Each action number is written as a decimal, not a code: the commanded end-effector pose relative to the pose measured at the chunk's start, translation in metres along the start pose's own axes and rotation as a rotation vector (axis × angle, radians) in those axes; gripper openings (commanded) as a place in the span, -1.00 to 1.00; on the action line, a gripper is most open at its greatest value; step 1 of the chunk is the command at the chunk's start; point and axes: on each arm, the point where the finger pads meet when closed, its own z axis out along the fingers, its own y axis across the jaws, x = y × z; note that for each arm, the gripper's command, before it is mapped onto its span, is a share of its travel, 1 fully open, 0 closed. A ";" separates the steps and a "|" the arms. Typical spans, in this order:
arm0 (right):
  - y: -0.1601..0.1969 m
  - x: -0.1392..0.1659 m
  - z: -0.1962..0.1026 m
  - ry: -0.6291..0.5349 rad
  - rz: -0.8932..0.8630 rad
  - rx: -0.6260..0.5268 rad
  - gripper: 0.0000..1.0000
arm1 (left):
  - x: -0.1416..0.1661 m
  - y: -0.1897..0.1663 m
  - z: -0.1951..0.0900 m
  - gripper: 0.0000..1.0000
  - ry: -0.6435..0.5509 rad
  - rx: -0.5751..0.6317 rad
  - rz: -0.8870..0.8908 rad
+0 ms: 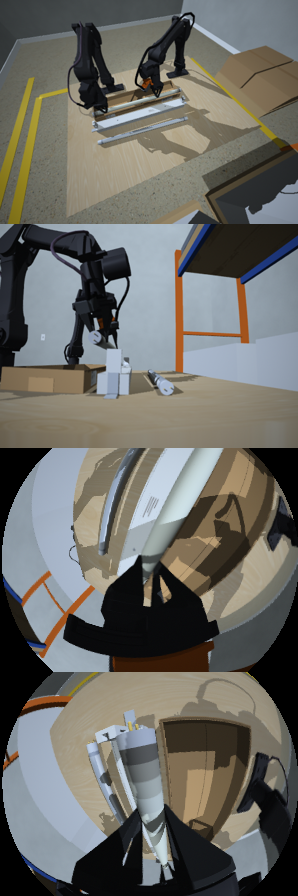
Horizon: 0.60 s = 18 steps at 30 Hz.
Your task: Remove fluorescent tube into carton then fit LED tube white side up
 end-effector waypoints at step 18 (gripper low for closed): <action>0.008 -0.001 -0.011 -0.012 0.004 -0.041 -0.78 | -0.010 0.012 -0.010 -0.78 -0.048 -0.034 -0.025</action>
